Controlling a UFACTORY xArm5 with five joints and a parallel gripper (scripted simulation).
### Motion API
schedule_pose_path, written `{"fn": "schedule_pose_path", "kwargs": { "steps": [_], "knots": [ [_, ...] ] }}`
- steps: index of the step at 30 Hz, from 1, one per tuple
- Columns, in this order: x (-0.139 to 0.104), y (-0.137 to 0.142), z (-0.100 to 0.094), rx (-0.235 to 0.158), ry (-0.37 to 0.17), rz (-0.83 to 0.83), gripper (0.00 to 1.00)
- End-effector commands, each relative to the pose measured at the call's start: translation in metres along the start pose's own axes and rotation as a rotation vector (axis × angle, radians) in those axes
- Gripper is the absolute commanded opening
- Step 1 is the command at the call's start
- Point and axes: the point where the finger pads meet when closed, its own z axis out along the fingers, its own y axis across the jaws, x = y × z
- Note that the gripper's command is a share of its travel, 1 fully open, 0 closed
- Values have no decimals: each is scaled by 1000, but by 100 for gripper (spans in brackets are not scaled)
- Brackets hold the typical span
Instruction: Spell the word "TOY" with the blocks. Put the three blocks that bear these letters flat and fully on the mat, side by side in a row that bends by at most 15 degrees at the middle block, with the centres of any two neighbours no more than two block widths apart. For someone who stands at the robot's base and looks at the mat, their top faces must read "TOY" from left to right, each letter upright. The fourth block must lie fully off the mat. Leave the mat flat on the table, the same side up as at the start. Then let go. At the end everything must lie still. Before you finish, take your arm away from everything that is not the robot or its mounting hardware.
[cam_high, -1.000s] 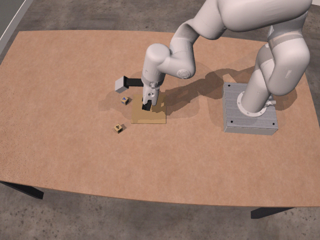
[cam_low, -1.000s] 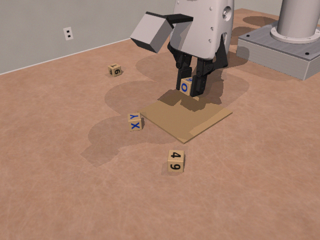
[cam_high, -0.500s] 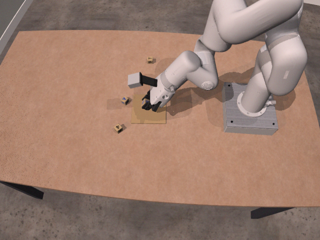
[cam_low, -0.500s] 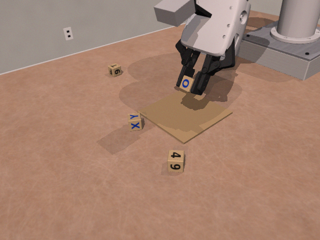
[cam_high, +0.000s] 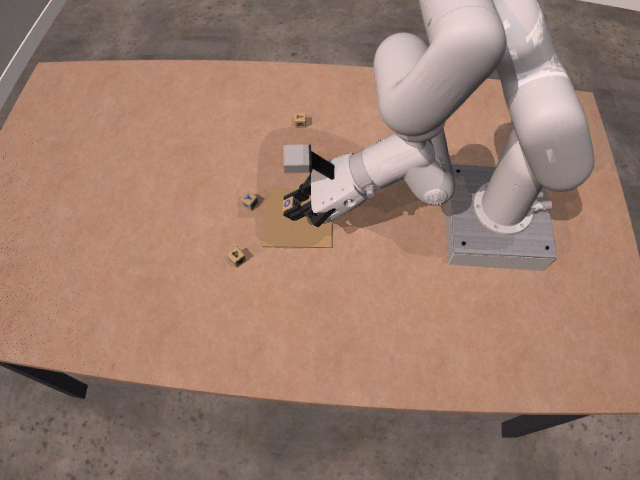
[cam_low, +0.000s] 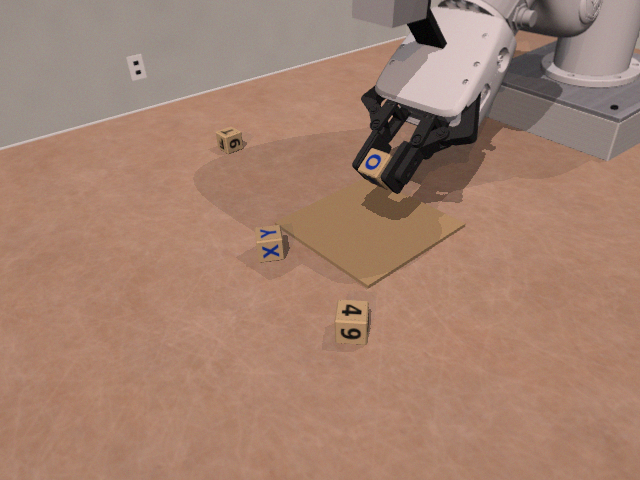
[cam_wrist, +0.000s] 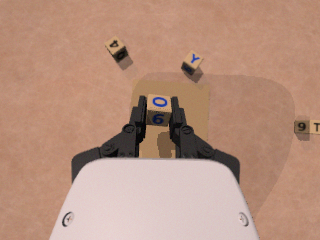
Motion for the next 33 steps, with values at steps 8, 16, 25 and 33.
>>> {"fn": "schedule_pose_path", "kwargs": {
  "steps": [8,16,25,33],
  "knots": [
    [-1,0,1,1,139,0,21],
    [-3,0,3,1,139,0,21],
    [-20,0,17,1,140,0,21],
    [-33,0,28,1,140,0,21]
  ]
}}
